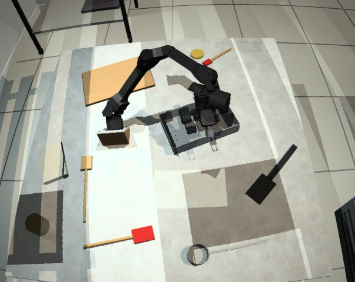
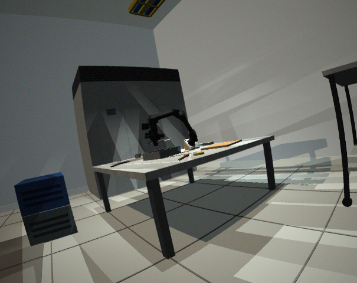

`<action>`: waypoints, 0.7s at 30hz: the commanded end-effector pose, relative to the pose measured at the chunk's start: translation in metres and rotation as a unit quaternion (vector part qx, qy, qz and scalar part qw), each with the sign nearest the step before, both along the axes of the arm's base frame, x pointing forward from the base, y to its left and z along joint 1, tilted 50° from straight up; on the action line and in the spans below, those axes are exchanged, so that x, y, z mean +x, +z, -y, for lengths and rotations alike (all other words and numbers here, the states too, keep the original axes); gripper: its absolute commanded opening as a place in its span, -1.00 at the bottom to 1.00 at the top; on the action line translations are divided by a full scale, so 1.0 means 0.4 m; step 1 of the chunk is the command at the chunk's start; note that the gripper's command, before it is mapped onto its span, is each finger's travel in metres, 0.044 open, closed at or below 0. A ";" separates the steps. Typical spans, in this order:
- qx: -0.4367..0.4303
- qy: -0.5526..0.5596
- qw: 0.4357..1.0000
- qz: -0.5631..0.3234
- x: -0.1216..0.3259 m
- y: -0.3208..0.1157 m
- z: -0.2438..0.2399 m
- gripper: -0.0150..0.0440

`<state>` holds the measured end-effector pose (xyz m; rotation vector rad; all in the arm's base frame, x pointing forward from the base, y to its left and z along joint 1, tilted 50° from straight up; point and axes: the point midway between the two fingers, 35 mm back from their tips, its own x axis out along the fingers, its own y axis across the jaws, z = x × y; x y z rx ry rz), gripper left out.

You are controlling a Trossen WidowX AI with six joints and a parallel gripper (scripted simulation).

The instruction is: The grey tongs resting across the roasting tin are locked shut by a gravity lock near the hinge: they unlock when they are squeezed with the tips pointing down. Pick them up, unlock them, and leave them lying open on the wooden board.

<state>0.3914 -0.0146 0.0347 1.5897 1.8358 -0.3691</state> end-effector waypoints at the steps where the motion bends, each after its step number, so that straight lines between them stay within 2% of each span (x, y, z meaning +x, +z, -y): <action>1: -0.006 0.025 1.000 -0.011 -0.005 0.009 0.009 -1.00; 13: -0.003 0.029 0.999 -0.016 -0.009 0.009 0.000 -1.00; 21: -0.005 0.063 0.998 0.031 -0.016 0.090 -0.047 -1.00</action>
